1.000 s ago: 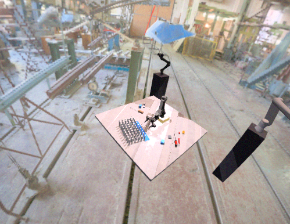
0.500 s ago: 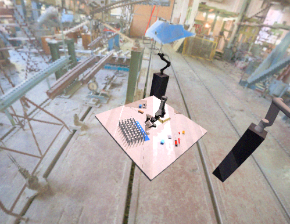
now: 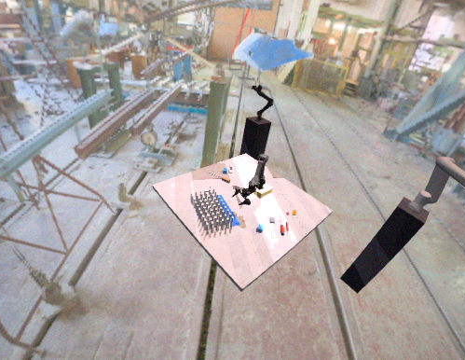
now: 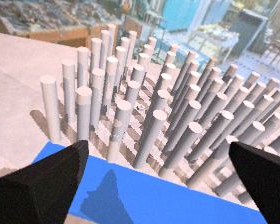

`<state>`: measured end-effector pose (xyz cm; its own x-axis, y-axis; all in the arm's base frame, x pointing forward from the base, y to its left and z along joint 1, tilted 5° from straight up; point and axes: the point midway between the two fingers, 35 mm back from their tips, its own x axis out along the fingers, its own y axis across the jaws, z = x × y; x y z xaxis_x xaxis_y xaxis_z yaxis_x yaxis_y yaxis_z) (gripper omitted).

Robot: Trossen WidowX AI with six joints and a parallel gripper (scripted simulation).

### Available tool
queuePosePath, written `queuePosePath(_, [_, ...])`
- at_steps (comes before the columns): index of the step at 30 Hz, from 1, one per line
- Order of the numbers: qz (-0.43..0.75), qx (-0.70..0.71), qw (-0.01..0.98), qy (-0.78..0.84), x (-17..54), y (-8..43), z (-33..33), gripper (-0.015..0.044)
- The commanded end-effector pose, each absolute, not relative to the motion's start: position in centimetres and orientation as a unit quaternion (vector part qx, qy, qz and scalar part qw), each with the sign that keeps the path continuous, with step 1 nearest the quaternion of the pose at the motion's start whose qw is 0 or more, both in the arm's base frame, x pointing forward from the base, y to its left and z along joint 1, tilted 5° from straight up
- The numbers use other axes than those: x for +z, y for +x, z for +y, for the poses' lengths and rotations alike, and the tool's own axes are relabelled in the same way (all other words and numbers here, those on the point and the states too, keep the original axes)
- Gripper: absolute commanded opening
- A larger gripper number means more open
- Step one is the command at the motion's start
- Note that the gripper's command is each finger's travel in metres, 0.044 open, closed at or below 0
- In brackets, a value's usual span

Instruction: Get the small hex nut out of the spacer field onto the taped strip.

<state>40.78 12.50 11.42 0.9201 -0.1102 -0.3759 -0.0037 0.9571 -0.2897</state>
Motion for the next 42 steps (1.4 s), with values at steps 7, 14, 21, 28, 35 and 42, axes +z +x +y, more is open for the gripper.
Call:
queuePosePath(7, [0.243,-0.045,0.924,-0.291,11.7,41.8,6.0,0.044])
queuePosePath(14, [0.337,-0.033,0.799,-0.498,12.2,41.0,-4.7,0.044])
queuePosePath(21, [0.408,0.011,0.677,-0.612,12.6,38.4,-12.2,0.044])
queuePosePath(28, [0.466,0.083,0.547,-0.69,13.2,34.2,-18.7,0.044])
queuePosePath(35, [0.504,0.178,0.417,-0.736,13.7,28.7,-24.0,0.044])
queuePosePath(42, [0.512,0.287,0.295,-0.754,14.2,22.4,-27.7,0.044])
